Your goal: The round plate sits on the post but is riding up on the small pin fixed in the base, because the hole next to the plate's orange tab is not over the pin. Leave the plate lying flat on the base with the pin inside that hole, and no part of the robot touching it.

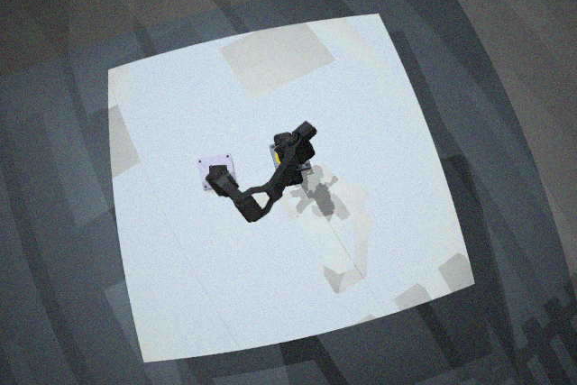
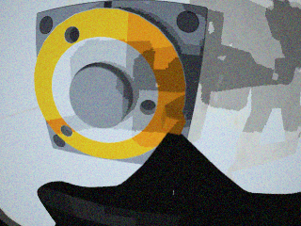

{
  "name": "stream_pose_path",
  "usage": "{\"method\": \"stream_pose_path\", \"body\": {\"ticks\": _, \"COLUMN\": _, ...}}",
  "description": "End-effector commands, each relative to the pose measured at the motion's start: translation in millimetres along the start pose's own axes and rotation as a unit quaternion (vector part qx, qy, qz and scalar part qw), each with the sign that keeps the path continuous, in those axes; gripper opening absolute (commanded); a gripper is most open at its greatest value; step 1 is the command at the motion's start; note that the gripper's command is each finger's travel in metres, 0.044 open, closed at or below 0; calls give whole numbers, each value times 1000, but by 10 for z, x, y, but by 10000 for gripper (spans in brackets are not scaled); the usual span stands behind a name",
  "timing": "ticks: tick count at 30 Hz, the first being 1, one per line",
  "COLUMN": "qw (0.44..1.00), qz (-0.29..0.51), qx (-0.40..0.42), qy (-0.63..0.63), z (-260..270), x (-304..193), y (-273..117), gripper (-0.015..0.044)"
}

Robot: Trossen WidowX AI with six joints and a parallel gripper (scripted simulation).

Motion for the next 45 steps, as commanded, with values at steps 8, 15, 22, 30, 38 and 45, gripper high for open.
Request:
{"method": "stream_pose_path", "body": {"ticks": 8, "qw": 1000, "qz": -3, "qx": 0, "qy": 1, "z": 1, "x": 147, "y": -2, "gripper": 0}}
{"method": "stream_pose_path", "body": {"ticks": 15, "qw": 1000, "qz": -3, "qx": 0, "qy": 1, "z": 16, "x": 225, "y": -5, "gripper": 0}}
{"method": "stream_pose_path", "body": {"ticks": 22, "qw": 1000, "qz": -3, "qx": 0, "qy": 1, "z": 48, "x": 308, "y": -14, "gripper": 0}}
{"method": "stream_pose_path", "body": {"ticks": 30, "qw": 1000, "qz": -4, "qx": 1, "qy": 2, "z": 91, "x": 389, "y": -33, "gripper": 0}}
{"method": "stream_pose_path", "body": {"ticks": 38, "qw": 1000, "qz": -4, "qx": 1, "qy": 2, "z": 153, "x": 461, "y": -45, "gripper": 0}}
{"method": "stream_pose_path", "body": {"ticks": 45, "qw": 1000, "qz": -4, "qx": 1, "qy": 2, "z": 227, "x": 517, "y": -58, "gripper": 0}}
Point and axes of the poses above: the point midway between the two fingers, 35 mm back from their tips, its own y axis out along the fingers, its own z axis across the jaws, x = y × z, the point moved 2 cm from there along -y, back along the fingers, and after that the axes turned 12 degrees about y, right-handed, at the moved point
